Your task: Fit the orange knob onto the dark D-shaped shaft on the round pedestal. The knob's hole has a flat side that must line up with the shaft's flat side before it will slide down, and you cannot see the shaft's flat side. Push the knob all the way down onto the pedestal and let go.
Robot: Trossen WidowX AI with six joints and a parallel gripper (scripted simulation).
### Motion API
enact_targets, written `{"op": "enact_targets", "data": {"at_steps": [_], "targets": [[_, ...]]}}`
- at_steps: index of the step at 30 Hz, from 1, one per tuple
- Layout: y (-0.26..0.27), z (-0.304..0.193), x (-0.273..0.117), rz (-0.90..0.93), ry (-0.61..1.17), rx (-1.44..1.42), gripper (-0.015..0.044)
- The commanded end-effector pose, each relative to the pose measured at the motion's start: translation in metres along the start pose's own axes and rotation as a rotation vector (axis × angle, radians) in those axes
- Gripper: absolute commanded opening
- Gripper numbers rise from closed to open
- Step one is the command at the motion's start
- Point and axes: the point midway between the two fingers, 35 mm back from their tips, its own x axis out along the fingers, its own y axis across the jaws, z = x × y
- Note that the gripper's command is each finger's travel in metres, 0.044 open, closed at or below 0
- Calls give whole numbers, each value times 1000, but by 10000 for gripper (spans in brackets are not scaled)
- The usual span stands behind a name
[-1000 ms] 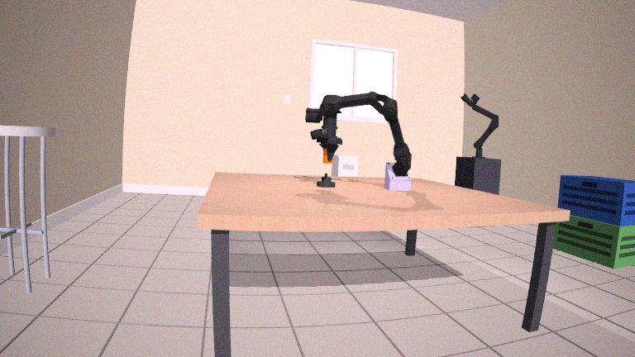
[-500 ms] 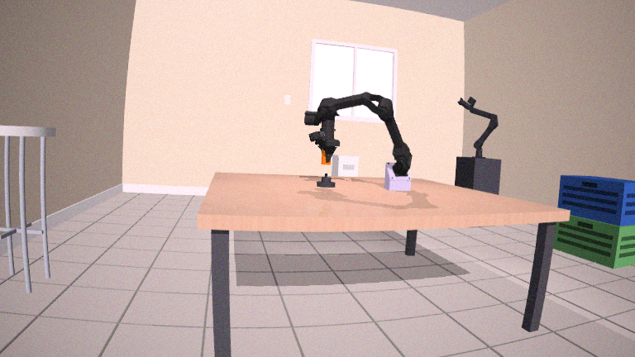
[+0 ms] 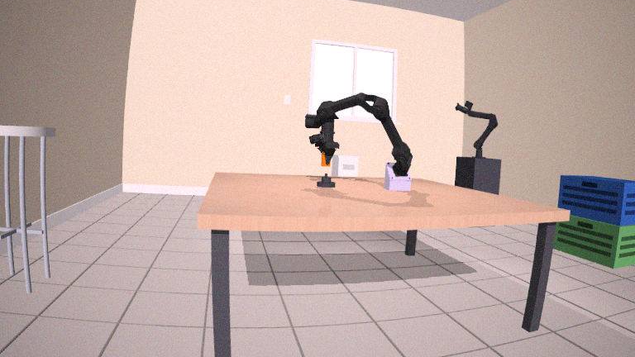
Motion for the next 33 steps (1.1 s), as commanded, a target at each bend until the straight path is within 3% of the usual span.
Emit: {"op": "enact_targets", "data": {"at_steps": [1, 12, 25, 33], "targets": [[-14, -6, 2, -1, -2, -1, 0], [-42, -19, 11, 7, -3, -5, 0], [-42, -19, 36, 8, -3, -5, 0], [-44, -18, 33, 8, -3, -14, 0]]}}
